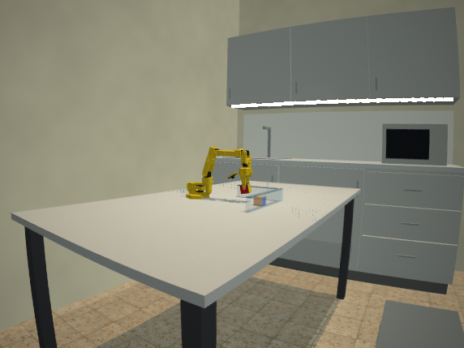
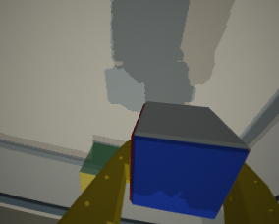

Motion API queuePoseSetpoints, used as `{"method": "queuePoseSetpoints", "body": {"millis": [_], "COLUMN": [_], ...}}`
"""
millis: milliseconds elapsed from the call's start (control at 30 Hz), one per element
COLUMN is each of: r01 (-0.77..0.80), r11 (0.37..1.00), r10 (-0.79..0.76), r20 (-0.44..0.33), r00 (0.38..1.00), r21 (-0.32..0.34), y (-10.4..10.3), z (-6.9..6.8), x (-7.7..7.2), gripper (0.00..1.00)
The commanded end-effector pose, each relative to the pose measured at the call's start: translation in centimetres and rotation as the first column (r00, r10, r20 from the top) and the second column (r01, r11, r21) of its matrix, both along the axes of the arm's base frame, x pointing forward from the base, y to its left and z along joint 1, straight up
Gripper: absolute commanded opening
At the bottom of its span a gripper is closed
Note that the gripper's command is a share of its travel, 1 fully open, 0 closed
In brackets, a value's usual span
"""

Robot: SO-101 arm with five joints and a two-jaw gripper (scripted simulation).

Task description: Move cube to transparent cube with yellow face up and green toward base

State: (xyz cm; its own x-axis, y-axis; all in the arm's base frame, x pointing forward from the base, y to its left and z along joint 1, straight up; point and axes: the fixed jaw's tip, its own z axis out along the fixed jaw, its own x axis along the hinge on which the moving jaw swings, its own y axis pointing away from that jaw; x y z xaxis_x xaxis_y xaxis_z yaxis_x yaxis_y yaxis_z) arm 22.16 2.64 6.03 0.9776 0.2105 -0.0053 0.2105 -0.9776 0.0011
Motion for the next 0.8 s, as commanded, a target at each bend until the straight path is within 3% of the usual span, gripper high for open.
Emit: {"method": "queuePoseSetpoints", "body": {"millis": [0, 433, 767], "r01": [0.000, 0.000, 0.000], "r11": [1.000, 1.000, 1.000], "r10": [-0.001, -0.001, -0.001], "r20": [0.054, 0.052, 0.052], "r00": [0.999, 0.999, 0.999], "r21": [0.010, 0.010, 0.010], "y": [0.1, 0.1, 0.1], "z": [0.4, -1.3, -1.6], "x": [0.5, 0.6, 0.6], "gripper": [0.22, 0.22, 0.22]}}
